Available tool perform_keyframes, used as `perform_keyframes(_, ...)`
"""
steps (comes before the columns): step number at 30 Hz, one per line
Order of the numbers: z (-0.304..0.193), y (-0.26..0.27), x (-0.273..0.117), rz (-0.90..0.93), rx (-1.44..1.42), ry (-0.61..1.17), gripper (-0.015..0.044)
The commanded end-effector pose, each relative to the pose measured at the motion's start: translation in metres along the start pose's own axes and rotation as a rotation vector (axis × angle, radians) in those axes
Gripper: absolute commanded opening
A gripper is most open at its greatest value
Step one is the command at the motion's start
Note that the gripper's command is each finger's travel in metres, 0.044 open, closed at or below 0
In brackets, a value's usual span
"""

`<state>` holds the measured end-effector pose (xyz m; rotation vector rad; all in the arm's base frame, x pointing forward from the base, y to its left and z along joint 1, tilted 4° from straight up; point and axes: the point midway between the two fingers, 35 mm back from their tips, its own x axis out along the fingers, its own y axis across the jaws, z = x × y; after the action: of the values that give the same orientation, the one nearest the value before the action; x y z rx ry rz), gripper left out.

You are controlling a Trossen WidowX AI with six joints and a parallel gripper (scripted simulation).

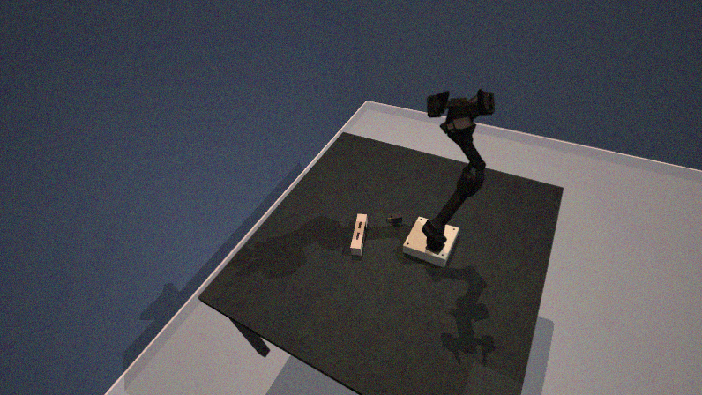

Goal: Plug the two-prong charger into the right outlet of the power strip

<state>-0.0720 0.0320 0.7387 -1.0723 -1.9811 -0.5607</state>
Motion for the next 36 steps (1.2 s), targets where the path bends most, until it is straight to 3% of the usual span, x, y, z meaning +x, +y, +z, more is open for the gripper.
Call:
perform_keyframes(1,0.001,0.001,0.0,0.003,0.003,-0.001,0.0426)
perform_keyframes(18,0.06,0.144,-0.014,0.413,0.244,-0.052,0.044)
perform_keyframes(36,0.09,0.287,-0.1,0.935,0.448,0.083,0.044)
